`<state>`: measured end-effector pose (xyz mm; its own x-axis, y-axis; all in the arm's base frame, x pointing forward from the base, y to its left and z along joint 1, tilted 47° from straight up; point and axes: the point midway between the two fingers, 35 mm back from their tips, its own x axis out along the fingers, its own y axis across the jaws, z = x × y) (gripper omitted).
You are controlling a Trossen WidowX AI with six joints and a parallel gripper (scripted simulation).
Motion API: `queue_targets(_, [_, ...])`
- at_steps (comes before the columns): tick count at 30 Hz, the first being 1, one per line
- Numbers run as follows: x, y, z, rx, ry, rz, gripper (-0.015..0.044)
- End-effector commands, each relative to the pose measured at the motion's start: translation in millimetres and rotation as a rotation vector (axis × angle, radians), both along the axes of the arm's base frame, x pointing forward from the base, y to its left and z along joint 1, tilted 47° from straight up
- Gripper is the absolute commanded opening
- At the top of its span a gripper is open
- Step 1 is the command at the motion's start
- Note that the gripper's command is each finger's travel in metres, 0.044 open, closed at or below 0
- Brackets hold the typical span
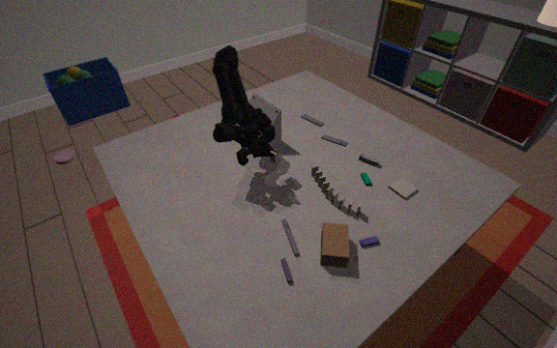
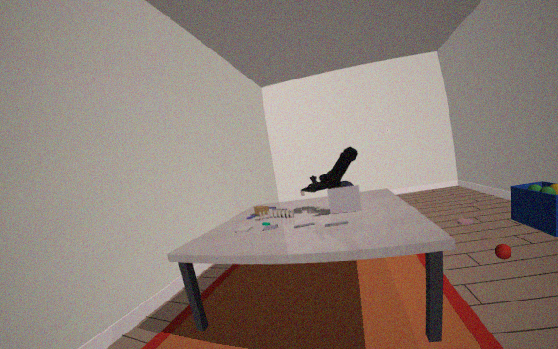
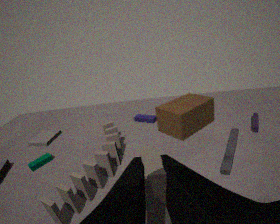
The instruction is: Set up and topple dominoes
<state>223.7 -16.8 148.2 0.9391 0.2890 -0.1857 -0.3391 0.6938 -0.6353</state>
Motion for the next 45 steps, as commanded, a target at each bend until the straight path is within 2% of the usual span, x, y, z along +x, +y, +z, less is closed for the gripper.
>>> queue_targets(1, [-6, 2, 0, -0.073, -0.078, 0.03, 0.0024])
queue_targets(23, [-7, 1, 0, -0.09, -0.094, 0.035, 0.0024])
queue_targets(45, [7, -21, -10, -0.094, -0.084, 0.036, 0.0024])
